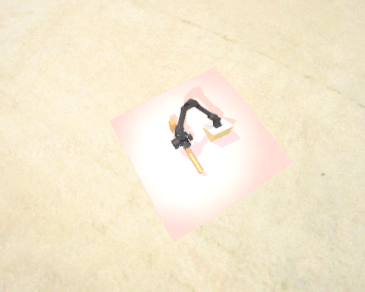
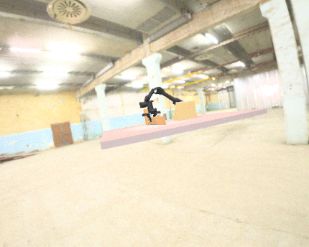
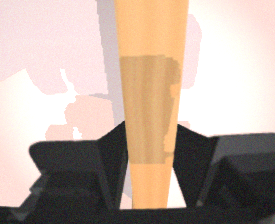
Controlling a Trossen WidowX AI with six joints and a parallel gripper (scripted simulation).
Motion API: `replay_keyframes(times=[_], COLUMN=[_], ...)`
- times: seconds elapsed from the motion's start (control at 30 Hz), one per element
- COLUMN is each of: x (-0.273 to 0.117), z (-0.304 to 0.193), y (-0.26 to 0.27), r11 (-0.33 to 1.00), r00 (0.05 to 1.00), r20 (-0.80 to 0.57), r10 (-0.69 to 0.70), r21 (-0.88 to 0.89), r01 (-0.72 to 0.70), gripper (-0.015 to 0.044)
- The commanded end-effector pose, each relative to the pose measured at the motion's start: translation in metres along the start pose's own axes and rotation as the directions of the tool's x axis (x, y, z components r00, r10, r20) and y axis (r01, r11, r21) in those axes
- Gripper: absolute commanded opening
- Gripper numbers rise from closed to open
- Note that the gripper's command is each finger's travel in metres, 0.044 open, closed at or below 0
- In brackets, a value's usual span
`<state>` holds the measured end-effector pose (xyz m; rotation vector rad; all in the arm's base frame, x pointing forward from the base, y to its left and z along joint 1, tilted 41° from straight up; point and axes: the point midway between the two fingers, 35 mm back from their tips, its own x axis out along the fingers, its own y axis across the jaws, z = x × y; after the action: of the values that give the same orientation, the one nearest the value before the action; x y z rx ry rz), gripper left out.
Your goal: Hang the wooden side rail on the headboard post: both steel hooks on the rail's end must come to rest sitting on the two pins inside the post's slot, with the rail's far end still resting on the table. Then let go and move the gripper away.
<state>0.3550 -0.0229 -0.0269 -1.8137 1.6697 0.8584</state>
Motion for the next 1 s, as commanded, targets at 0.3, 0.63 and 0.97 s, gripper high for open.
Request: replay_keyframes(times=[0.3,0.63,0.97], x=[-0.0067,-0.0084,-0.0101], z=[0.0005,0.0005,0.0005], y=[-0.0019,-0.0019,-0.0019], r11=[1.0,1.0,1.0], r00=[1.0,1.0,1.0], r20=[0.004,0.004,0.004], r10=[-0.01,-0.01,-0.01], r21=[-0.002,-0.002,-0.002], r01=[0.01,0.01,0.01], gripper=[0.0,0.0,0.0])
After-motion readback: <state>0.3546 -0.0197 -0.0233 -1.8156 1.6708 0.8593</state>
